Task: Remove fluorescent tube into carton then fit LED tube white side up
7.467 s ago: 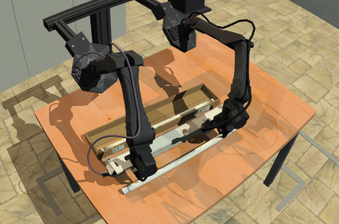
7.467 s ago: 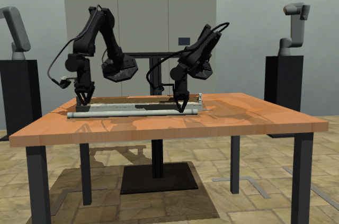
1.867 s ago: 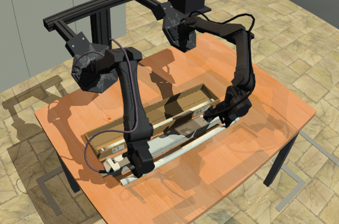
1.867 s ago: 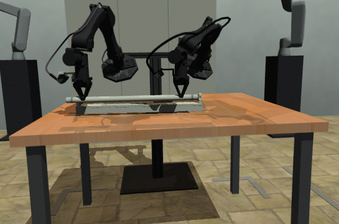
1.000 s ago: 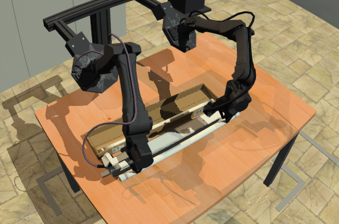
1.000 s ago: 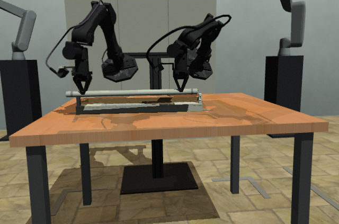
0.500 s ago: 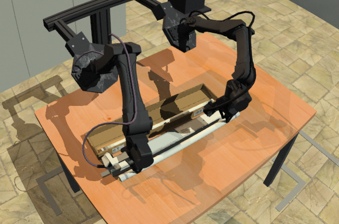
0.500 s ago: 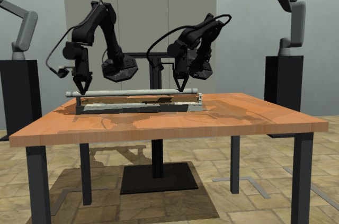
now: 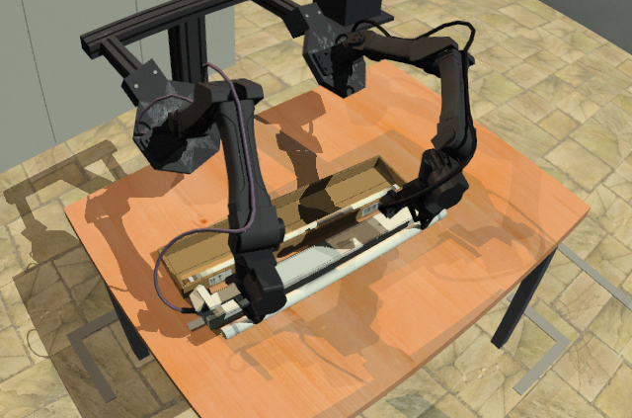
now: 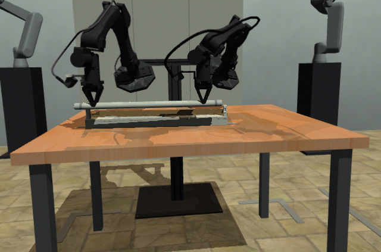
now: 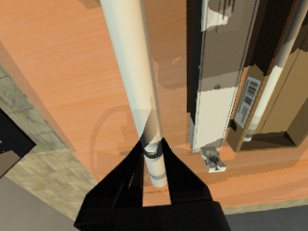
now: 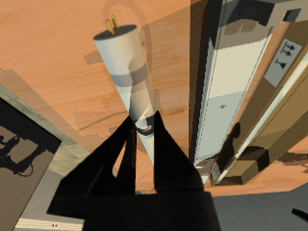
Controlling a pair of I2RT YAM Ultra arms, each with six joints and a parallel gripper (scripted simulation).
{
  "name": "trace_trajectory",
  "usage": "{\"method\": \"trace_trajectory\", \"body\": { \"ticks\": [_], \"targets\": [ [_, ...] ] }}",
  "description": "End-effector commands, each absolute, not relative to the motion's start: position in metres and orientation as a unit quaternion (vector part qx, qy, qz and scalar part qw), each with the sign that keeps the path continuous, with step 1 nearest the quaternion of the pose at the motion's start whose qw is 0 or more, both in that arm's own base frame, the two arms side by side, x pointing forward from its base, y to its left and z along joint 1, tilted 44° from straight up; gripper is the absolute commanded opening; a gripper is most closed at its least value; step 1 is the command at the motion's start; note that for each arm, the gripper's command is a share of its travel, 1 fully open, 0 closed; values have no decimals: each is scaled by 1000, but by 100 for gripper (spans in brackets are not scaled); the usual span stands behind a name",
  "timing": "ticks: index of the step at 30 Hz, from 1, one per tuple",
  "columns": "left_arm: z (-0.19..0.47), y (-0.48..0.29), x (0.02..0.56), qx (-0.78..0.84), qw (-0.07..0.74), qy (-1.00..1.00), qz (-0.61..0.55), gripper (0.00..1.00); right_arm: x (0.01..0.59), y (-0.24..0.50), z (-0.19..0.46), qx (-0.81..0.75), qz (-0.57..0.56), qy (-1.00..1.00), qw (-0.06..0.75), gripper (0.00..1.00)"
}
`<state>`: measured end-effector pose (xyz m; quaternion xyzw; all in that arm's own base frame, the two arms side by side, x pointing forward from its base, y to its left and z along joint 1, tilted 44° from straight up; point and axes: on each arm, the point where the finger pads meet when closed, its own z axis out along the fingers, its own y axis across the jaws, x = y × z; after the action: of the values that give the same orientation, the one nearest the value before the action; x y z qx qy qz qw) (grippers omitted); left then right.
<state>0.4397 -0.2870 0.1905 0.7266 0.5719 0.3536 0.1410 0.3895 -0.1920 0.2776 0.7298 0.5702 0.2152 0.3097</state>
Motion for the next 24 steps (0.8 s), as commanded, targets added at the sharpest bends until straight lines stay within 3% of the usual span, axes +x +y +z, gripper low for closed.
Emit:
{"method": "trace_trajectory", "body": {
  "ticks": [1, 24],
  "targets": [
    [195, -303, 431, 741, 147, 557, 345, 11, 394, -188, 276, 728, 223, 573, 303, 11],
    [207, -300, 429, 732, 168, 563, 344, 11, 385, -185, 300, 718, 228, 569, 330, 11]
  ]
}}
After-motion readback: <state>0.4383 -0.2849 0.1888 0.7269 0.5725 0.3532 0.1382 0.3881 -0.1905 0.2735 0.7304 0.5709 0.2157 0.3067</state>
